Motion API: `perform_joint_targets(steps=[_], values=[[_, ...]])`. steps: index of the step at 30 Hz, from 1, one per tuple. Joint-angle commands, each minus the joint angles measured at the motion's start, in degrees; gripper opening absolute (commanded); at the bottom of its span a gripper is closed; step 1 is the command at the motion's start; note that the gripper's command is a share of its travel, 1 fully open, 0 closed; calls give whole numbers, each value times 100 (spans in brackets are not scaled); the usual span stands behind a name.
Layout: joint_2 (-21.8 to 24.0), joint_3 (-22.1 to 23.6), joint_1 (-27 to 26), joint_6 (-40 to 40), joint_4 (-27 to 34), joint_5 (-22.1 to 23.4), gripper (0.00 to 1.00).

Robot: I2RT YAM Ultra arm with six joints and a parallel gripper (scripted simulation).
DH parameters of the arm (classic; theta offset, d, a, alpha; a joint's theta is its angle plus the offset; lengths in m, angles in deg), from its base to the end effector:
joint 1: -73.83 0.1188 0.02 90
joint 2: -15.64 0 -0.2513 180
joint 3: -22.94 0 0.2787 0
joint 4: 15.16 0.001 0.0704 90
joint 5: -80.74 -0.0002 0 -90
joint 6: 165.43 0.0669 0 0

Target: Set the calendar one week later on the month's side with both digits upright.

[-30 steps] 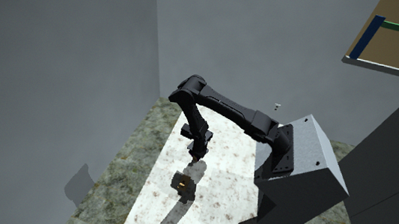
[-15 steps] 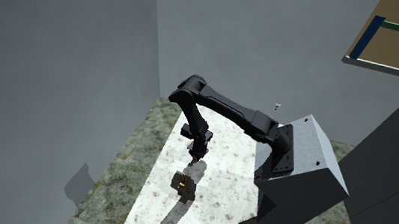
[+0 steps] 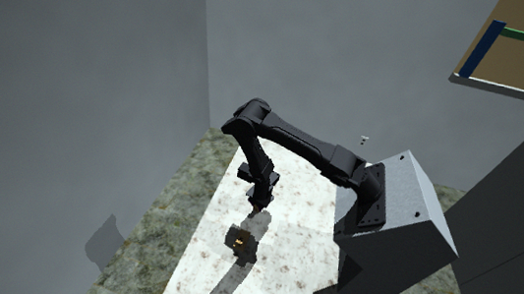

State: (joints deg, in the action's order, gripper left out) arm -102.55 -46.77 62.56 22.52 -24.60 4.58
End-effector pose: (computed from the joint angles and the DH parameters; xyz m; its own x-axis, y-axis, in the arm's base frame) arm 0.4235 -0.0671 0.0462 0.0929 0.9620 0.2566 0.6107 -0.2586 0.7484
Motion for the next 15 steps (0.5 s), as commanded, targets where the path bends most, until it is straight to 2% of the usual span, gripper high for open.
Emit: perform_joint_targets(steps=[1,15], values=[[24,-5,-12,-2,-7,-48,26],[-42,-57,-1,4,-22,-57,26]])
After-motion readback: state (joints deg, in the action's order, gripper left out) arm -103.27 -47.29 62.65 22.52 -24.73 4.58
